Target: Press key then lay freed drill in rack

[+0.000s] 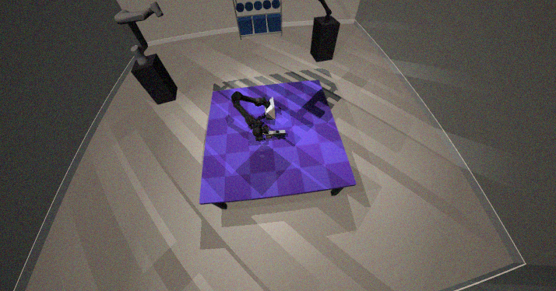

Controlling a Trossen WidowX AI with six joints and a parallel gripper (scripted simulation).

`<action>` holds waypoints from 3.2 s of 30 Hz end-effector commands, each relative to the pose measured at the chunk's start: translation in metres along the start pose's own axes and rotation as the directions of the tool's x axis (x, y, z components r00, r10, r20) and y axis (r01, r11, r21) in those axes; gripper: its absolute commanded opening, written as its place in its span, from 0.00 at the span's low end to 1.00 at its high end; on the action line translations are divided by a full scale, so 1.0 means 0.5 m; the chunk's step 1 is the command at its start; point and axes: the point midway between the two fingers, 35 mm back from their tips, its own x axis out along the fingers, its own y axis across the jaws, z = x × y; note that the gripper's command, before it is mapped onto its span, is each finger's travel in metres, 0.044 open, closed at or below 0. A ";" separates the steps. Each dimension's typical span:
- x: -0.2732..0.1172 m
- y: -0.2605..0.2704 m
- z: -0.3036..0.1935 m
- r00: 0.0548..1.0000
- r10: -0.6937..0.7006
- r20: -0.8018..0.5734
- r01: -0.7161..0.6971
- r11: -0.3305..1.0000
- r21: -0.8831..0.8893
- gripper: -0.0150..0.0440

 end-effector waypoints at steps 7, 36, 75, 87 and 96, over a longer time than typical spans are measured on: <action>-0.001 -0.001 -0.024 1.000 -0.001 0.000 0.001 1.000 0.000 0.25; -0.007 -0.004 -0.109 1.000 -0.002 -0.002 0.002 1.000 0.000 0.25; -0.037 0.006 -0.132 1.000 -0.002 -0.002 0.002 1.000 0.000 0.25; -0.049 0.007 -0.130 1.000 -0.002 -0.002 0.002 1.000 0.000 0.25; -0.057 0.008 -0.128 1.000 -0.002 -0.001 0.002 1.000 0.000 0.25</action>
